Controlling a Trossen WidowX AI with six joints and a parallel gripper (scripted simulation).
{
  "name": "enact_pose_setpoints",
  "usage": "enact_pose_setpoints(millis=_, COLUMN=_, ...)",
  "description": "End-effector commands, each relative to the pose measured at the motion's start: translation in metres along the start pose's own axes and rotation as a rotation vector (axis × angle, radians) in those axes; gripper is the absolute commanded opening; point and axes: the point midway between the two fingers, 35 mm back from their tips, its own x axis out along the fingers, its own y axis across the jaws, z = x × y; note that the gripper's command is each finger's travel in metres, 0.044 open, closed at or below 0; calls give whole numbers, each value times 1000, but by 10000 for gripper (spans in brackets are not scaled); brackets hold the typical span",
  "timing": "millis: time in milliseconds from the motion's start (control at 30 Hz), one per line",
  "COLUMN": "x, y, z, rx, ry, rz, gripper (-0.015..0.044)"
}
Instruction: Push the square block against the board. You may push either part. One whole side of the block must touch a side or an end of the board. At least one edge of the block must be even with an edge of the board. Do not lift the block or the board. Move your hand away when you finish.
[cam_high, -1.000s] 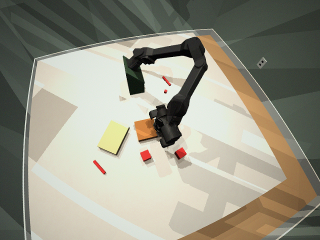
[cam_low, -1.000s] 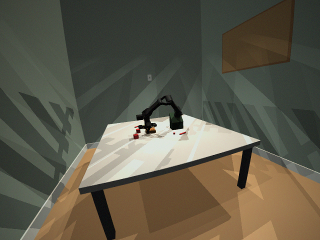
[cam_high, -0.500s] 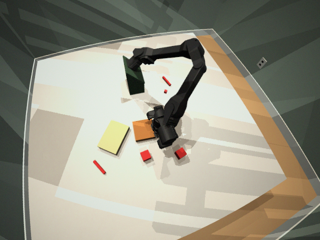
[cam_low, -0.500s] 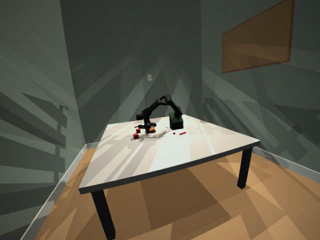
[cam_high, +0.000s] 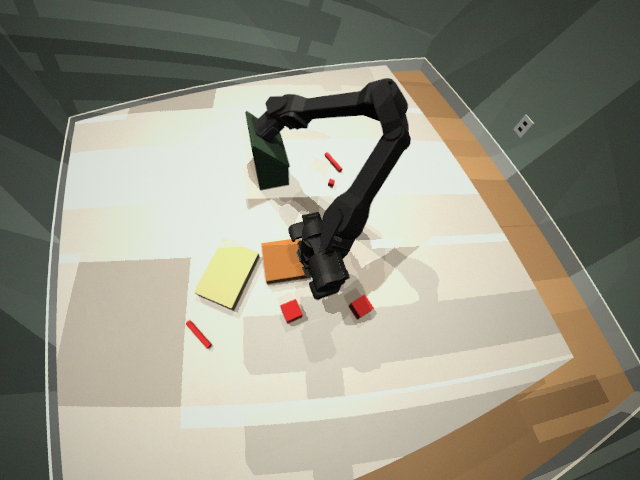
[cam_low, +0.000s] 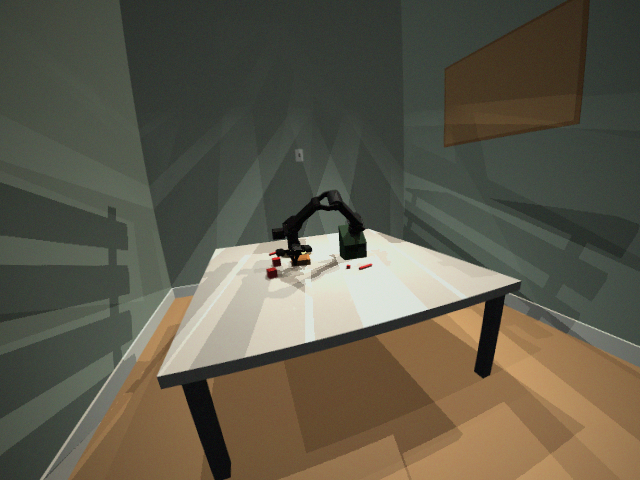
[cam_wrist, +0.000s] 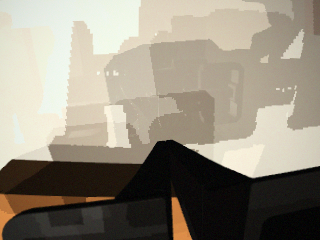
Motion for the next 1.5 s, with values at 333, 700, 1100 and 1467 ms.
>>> enact_pose_setpoints(millis=333, x=1, y=2, z=-14, rx=2, ry=6, rz=5, gripper=0)
enact_pose_setpoints(millis=700, x=1, y=2, z=-23, rx=2, ry=6, rz=5, gripper=0)
enact_pose_setpoints(millis=1100, x=1, y=3, z=-33, rx=2, ry=7, rz=5, gripper=0)
enact_pose_setpoints(millis=1467, x=1, y=4, z=-42, rx=2, ry=7, rz=5, gripper=0)
